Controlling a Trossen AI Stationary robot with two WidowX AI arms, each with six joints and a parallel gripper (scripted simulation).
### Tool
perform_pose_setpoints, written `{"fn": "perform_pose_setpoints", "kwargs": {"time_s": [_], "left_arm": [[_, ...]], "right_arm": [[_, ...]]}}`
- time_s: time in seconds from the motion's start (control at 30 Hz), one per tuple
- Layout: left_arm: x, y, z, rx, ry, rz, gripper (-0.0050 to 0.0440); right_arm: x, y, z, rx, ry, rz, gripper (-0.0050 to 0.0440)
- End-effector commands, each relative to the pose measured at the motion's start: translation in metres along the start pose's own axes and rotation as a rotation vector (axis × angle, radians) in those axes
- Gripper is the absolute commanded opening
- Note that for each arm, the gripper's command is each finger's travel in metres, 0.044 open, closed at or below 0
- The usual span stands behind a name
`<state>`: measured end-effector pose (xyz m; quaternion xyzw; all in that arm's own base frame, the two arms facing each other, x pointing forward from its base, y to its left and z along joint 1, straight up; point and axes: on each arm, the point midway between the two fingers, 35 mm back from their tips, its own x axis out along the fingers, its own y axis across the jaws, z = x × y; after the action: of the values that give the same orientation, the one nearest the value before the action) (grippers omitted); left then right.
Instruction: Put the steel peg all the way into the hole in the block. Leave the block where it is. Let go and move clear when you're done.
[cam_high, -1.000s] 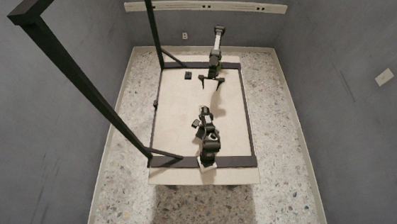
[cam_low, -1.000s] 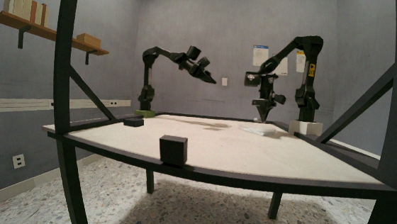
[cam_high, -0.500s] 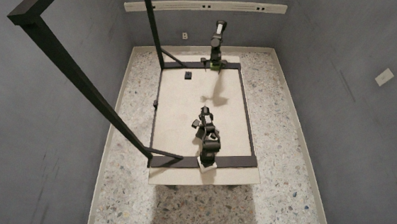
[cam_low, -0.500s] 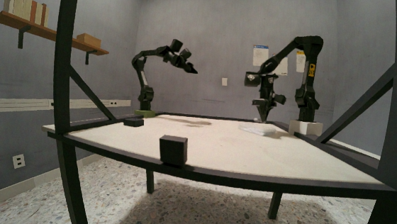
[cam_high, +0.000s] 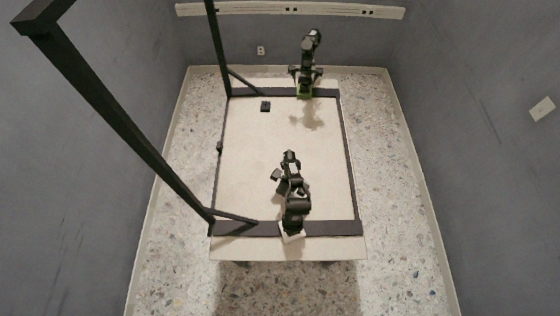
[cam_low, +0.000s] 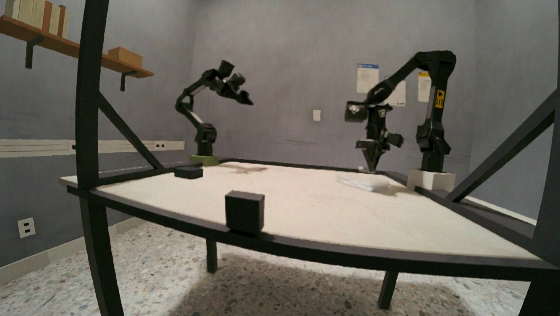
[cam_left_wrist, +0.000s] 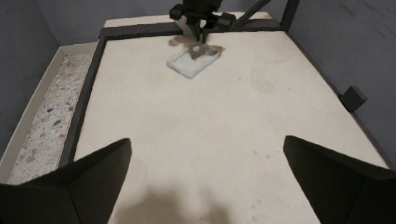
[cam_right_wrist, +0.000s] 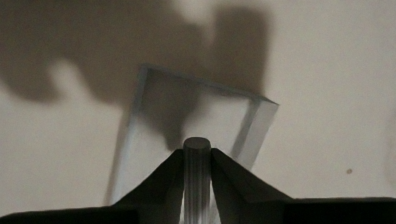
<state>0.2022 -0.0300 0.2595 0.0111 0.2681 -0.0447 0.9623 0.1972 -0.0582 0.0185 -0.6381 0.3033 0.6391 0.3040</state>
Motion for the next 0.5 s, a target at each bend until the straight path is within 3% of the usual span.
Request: {"fn": "perform_pose_setpoints", "kwargs": {"time_s": [0.0,0.33,0.47], "left_arm": [[-0.013,0.002,-0.017,-0.001,0.015,0.004,0.0440],[-0.016,0.003,-0.018,0.000,0.011,0.003,0.0440],[-0.017,0.003,-0.015,0.000,0.006,0.002,0.0440]], "right_arm": [[-0.011,-0.004,-0.006,-0.002,0.029,-0.018,-0.0050],[-0.021,-0.004,-0.007,-0.004,0.022,-0.013,-0.0050],[-0.021,-0.007,-0.018,-0.003,0.017,-0.010,-0.0050]]}}
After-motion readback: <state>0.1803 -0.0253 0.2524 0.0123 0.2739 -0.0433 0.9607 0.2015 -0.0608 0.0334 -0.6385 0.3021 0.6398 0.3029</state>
